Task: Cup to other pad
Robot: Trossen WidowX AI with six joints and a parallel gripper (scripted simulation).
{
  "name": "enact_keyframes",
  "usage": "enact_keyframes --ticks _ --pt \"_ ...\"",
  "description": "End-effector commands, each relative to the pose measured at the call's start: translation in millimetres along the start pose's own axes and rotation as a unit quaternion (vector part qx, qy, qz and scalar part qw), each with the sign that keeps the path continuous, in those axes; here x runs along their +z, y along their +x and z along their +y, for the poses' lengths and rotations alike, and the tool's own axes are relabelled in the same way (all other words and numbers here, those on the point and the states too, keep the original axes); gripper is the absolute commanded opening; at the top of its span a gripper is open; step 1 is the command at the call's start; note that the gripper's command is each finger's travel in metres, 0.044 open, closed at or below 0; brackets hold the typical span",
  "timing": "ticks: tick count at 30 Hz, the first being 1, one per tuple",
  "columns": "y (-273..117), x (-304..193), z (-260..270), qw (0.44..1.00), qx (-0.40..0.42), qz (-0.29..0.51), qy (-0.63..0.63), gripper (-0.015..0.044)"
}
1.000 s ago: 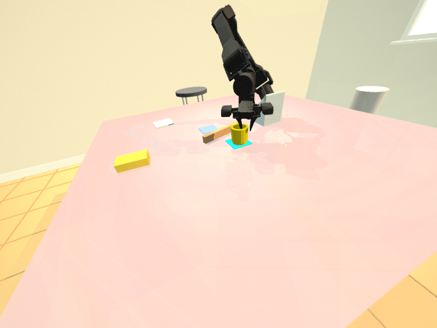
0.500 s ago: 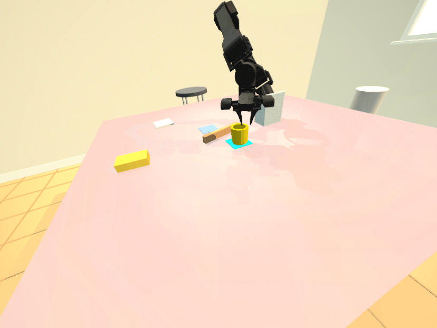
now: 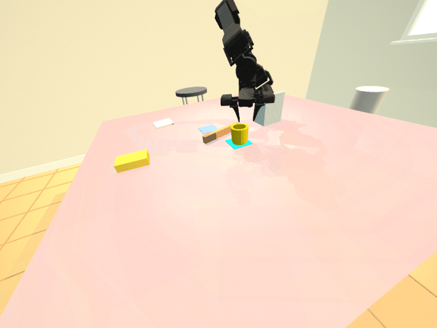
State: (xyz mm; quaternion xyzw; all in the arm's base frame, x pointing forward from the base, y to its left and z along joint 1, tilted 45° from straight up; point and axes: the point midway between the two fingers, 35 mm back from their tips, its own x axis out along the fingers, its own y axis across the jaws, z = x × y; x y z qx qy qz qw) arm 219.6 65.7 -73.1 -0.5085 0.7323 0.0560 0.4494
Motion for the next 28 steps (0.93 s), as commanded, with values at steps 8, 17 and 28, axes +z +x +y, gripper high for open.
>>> enact_keyframes --ticks 8,17,28 --pt "-19 1 0 1.000 0.001 -0.002 0.001 0.0440" --pt "-61 -2 0 1.000 0.002 -0.004 0.003 0.0440" --pt "-60 -4 0 1.000 0.000 -0.002 -0.001 0.0440"
